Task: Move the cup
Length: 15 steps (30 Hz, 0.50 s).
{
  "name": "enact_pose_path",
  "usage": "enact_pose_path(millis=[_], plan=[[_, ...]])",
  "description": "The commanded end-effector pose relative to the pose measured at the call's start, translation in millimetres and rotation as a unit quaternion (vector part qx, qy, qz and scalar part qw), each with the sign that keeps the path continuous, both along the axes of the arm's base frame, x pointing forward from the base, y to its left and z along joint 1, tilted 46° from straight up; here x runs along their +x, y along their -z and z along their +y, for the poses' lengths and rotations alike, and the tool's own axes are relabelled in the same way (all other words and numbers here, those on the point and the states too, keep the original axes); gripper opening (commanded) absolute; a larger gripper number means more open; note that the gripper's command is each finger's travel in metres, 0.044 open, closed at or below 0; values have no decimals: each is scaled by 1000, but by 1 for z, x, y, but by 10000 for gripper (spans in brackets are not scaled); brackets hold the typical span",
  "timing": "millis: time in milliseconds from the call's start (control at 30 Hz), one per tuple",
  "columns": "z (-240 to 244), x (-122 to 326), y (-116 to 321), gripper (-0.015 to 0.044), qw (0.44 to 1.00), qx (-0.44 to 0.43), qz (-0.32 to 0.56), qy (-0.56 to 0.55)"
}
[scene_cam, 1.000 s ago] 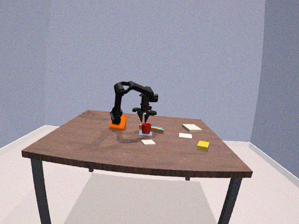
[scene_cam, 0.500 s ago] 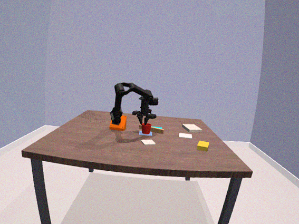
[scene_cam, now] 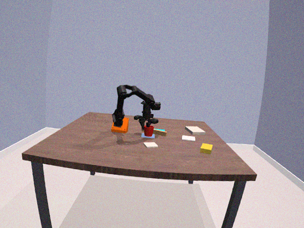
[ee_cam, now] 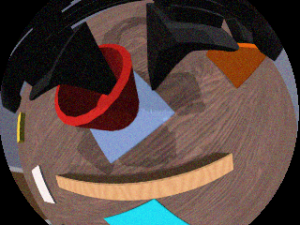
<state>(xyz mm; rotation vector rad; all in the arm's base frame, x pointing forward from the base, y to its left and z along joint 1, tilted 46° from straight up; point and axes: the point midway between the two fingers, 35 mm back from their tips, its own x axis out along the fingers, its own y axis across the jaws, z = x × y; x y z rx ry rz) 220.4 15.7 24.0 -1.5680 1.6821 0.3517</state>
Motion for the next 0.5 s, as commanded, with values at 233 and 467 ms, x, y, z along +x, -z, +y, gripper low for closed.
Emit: enact_pose_path(millis=[233,467], plan=[[-1,0,1,49,1000,0,0,0],[-1,0,1,2,1000,0,0,0]])
